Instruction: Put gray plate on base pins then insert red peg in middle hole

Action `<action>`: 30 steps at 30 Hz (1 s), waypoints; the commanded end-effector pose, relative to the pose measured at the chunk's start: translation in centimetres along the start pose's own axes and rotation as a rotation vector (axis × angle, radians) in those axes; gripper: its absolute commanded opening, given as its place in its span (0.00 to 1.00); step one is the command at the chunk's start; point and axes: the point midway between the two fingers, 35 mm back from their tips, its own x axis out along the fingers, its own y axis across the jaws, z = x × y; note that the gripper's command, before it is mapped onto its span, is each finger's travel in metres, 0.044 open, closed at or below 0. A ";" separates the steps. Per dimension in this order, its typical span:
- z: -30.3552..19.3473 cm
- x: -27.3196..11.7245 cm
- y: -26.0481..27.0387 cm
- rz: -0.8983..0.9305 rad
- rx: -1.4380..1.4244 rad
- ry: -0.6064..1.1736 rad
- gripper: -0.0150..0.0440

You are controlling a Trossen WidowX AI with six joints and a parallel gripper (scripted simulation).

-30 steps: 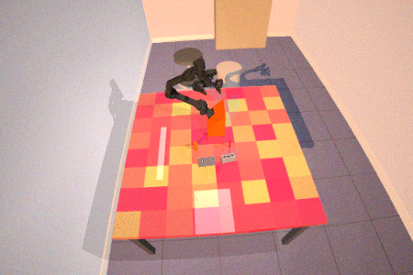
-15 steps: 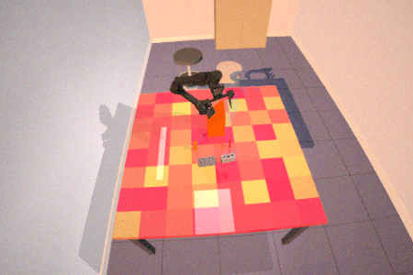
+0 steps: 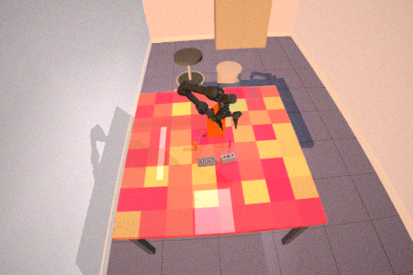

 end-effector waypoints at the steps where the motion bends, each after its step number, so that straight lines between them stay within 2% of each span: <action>1: -1.7 6.7 -1.6 -0.236 0.388 0.143 1.00; 13: -5.4 14.7 -4.4 -0.629 0.859 0.204 1.00; 28: -5.2 14.9 -5.1 -0.646 0.876 0.203 1.00; 30: -5.6 15.8 -5.5 -0.646 0.876 0.203 1.00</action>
